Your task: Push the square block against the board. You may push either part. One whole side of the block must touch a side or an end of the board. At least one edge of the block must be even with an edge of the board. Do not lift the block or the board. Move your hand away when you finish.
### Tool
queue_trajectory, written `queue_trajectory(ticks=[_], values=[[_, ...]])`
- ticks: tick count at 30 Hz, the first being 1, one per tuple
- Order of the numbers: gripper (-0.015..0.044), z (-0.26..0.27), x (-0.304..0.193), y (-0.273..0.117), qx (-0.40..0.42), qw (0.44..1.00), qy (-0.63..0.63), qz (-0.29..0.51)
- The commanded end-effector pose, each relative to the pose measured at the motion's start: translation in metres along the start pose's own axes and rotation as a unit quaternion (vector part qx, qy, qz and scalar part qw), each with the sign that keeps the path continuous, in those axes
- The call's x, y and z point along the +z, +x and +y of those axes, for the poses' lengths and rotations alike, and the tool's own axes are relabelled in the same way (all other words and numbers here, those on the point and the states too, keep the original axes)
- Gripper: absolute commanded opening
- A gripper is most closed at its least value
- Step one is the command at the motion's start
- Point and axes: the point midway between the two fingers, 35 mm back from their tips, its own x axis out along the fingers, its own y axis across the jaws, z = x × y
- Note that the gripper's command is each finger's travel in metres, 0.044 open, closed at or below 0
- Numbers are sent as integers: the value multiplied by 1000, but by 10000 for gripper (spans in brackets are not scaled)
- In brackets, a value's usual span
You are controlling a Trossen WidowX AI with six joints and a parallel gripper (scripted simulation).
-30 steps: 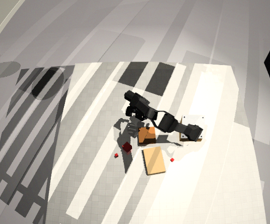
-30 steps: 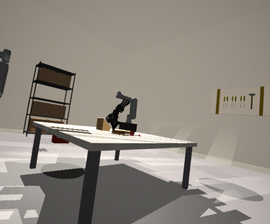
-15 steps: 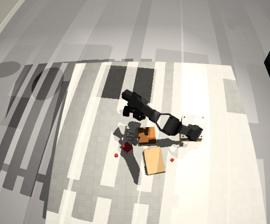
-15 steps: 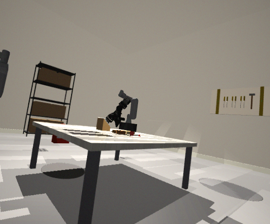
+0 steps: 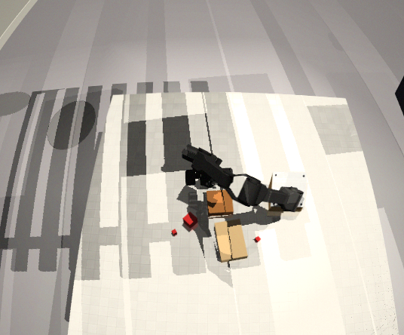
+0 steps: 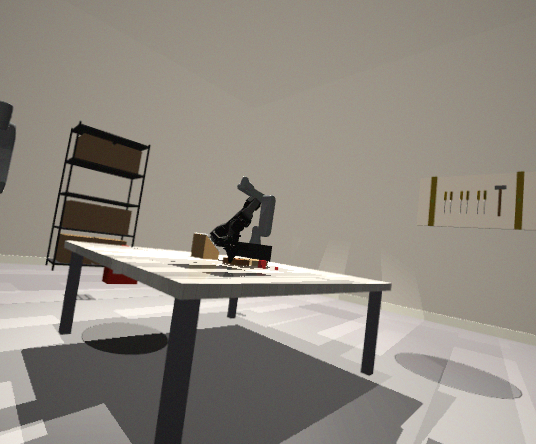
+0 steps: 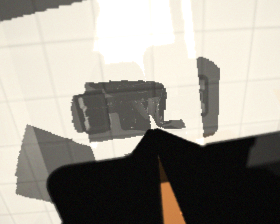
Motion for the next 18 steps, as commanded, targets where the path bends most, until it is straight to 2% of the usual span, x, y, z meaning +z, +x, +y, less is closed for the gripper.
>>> queue_trajectory(ticks=[1,18], values=[[0,-1,-2,4,-1,1000,-7,3],[0,0,-15,4,-1,1000,-7,2]])
